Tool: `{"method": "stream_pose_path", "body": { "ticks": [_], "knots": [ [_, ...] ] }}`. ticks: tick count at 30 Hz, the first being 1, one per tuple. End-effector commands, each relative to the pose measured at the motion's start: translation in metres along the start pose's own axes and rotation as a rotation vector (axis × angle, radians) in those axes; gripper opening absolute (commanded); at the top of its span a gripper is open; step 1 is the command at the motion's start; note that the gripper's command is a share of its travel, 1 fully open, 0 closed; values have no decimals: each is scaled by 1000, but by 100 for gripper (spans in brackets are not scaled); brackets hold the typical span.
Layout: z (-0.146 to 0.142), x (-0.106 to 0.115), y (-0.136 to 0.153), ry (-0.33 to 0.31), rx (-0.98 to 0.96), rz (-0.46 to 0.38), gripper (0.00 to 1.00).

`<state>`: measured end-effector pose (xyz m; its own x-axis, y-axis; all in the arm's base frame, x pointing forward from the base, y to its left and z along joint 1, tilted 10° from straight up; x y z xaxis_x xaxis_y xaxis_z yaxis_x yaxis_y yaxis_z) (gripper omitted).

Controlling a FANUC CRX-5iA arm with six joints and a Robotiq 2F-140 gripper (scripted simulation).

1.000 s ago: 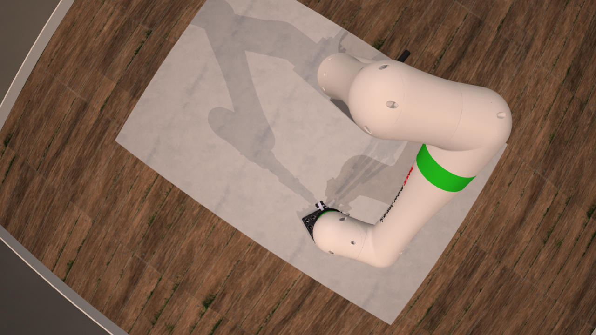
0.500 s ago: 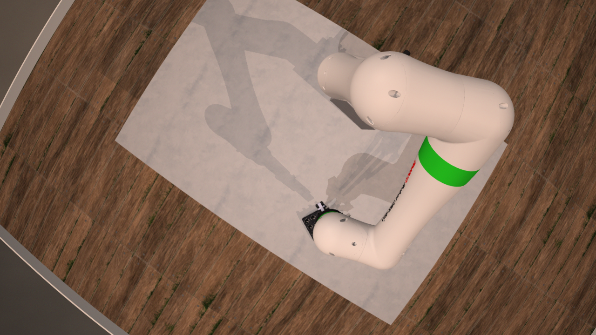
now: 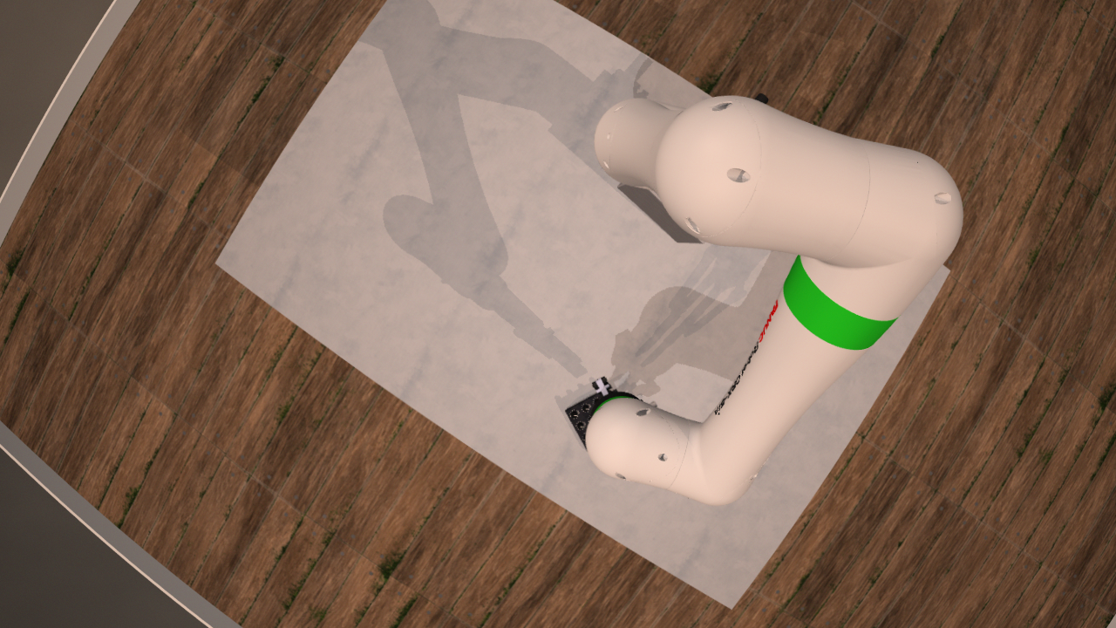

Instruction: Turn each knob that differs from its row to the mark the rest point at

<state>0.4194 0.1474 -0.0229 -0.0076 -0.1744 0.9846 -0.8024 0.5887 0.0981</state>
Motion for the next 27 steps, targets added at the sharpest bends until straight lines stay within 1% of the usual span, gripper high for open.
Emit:
{"method": "stream_pose_path", "body": {
  "ticks": [1,5,7,9,22,24,25,27],
  "knots": [
    [0,1,0,0,-110,1,12],
    [0,2,0,0,-254,1,12],
    [0,2,0,0,-254,1,12],
    [0,3,0,0,-369,1,12],
    [0,5,0,0,-756,1,12],
    [0,5,0,0,-756,1,12],
    [0,6,0,0,-845,1,12],
    [0,6,0,0,-895,1,12]
  ]
}}
Point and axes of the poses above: the point where the finger pads meet when closed, its own x axis back along the fingers, its own z axis across the jaws, y = z × x, the point moved 2 cm from there along x, back along the fingers, and after that the axes turned 15 degrees about -x, right-handed, at the moved point
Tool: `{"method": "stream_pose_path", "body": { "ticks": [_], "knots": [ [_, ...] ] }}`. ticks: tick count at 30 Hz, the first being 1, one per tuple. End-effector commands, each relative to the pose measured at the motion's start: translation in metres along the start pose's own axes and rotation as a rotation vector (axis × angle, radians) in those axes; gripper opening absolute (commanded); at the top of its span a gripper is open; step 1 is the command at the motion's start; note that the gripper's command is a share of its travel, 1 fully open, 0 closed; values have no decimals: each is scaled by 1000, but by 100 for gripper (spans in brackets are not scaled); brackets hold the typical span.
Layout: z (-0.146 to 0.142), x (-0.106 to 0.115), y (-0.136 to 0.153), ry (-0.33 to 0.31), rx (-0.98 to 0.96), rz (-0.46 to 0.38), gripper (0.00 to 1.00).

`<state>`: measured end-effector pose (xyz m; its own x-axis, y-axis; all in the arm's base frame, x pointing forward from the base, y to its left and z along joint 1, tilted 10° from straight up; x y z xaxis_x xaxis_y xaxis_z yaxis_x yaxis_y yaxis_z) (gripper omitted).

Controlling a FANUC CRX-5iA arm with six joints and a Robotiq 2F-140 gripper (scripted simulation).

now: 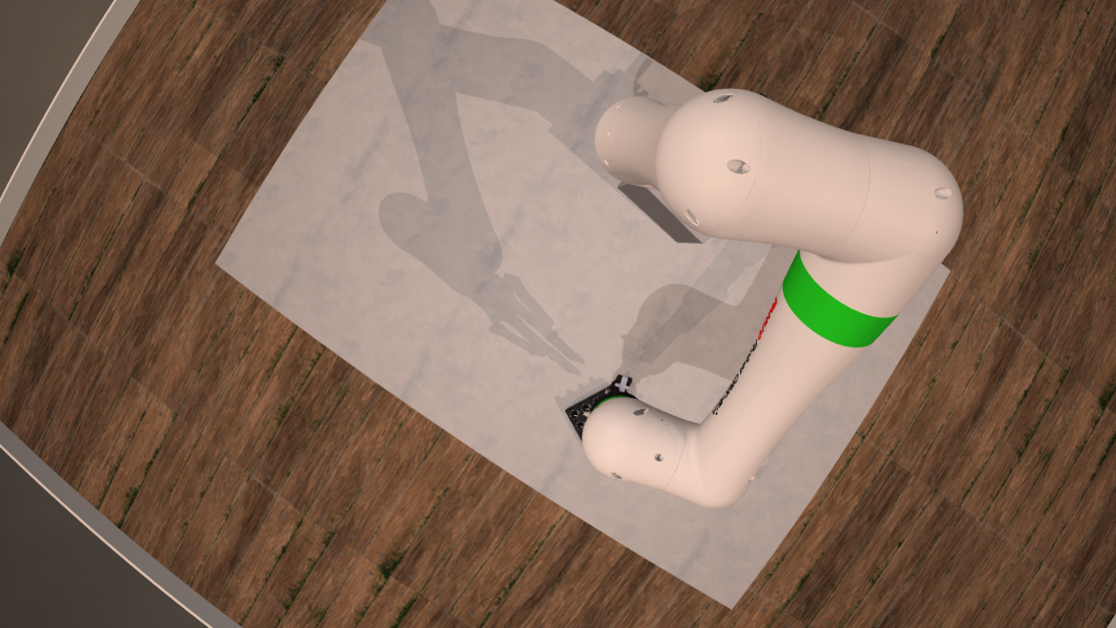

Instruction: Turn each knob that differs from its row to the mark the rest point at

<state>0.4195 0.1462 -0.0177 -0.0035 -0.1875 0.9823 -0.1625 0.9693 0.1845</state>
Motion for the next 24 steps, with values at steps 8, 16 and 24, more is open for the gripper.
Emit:
{"method": "stream_pose_path", "body": {
  "ticks": [8,16,24],
  "knots": [
    [0,3,0,-5,-369,14,12],
    [0,4,0,-7,-603,14,12],
    [0,6,0,-9,-841,13,12]
  ]
}}
Point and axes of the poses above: the point where the finger pads meet when closed, its own x axis back along the fingers, its own z axis across the jaws, y = z × x, the point moved 2 cm from there along x, back along the fingers, and after that the axes turned 15 degrees about -x, right-handed, at the moved point
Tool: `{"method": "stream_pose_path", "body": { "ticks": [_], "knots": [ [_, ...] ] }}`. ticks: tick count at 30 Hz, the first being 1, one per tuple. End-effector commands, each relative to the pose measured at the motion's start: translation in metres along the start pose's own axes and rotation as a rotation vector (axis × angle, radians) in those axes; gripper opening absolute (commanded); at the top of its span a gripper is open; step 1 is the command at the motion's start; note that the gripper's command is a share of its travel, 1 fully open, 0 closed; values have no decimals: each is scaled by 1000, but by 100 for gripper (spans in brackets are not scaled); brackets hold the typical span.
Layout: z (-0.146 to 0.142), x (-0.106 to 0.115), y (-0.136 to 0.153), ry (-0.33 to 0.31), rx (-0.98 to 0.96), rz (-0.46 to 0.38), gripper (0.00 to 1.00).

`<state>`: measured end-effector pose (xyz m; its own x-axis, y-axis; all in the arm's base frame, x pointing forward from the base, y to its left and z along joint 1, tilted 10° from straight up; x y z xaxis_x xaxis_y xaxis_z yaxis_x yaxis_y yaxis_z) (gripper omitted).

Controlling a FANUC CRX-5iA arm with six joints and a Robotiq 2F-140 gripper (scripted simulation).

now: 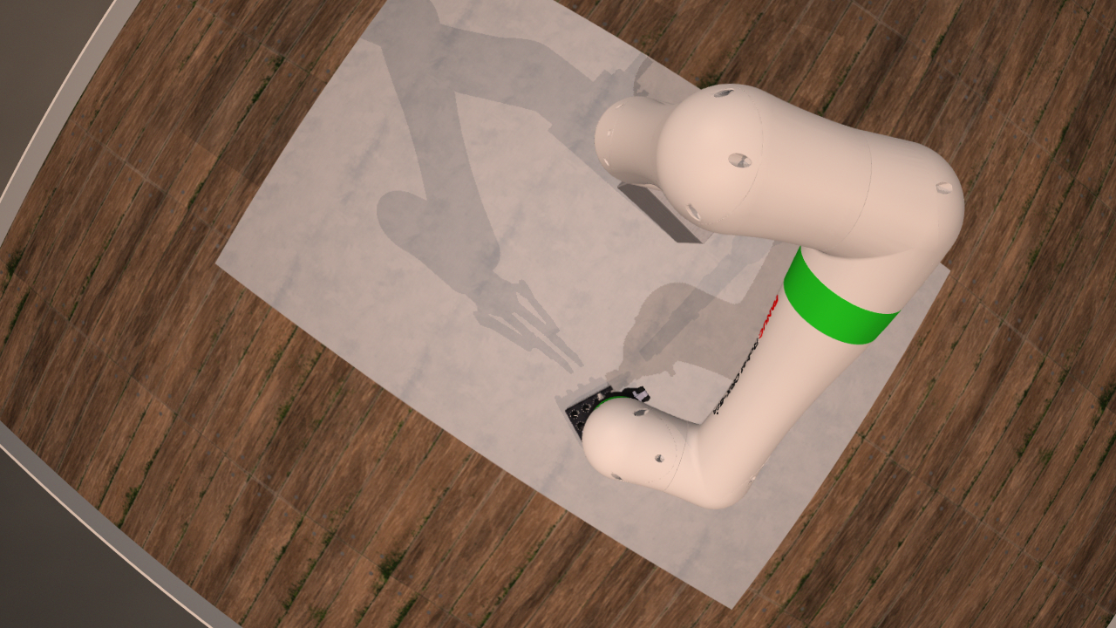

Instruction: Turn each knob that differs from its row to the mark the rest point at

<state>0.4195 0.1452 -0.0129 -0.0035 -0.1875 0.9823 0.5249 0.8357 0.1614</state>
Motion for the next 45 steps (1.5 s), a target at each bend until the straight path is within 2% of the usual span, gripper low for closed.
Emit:
{"method": "stream_pose_path", "body": {
  "ticks": [1,5,7,8,22,24,26,39,45],
  "knots": [
    [0,1,0,-12,-156,9,12],
    [0,2,0,-13,-277,8,12],
    [0,2,0,-13,-277,8,12],
    [0,3,0,-13,-366,7,12],
    [0,6,0,-15,-780,4,12],
    [0,6,0,-15,-780,4,12],
    [0,6,0,-15,-893,4,12],
    [0,9,0,-16,-1280,1,12],
    [0,9,0,-16,-1340,0,12]
  ]
}}
Point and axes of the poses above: the point where the finger pads meet when closed, its own x axis back along the fingers, its own z axis across the jaws, y = z × x, the point moved 2 cm from there along x, back along the fingers, and after that the axes turned 15 degrees about -x, right-handed, at the moved point
